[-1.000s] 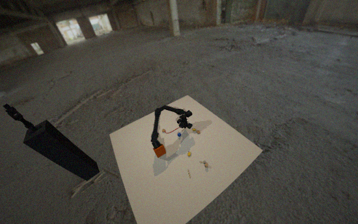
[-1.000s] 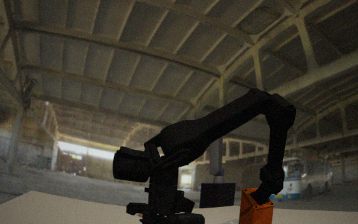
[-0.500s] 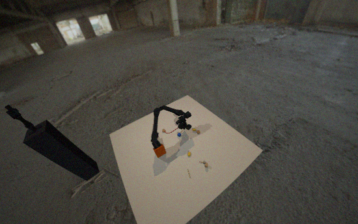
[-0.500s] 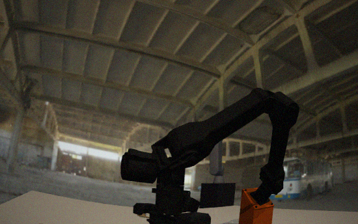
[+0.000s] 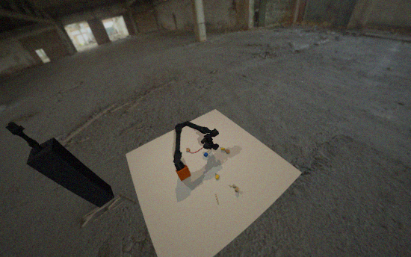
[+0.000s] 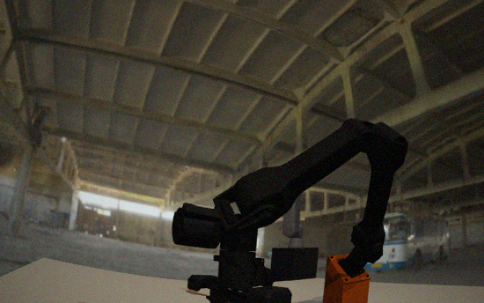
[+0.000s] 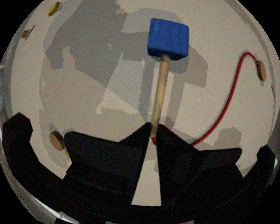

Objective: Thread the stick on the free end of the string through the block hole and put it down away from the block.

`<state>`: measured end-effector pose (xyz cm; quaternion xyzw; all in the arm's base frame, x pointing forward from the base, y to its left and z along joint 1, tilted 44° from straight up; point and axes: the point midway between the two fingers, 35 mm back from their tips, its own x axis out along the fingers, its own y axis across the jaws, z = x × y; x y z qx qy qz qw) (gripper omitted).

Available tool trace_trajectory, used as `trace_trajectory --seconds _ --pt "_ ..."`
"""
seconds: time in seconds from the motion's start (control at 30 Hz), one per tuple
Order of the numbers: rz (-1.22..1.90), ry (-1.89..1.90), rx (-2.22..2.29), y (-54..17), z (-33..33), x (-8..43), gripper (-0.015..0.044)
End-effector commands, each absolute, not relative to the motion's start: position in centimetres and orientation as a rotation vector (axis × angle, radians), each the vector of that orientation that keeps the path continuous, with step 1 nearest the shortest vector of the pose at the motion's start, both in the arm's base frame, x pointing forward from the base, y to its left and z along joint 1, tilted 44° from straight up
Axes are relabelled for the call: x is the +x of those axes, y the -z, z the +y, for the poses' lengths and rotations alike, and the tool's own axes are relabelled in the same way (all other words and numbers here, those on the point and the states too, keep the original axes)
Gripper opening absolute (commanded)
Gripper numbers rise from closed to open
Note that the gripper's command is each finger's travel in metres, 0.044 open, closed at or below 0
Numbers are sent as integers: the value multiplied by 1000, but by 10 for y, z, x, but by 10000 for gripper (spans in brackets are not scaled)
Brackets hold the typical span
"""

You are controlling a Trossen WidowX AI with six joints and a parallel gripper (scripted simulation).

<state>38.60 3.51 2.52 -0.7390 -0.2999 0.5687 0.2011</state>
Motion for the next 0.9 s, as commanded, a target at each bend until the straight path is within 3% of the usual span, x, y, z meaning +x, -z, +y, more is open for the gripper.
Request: trace_trajectory --seconds 0.0,0.87 --pt "-844 -1586 -2064 -24 35 380 0" --pt "-843 -1587 -2062 -14 33 346 0"
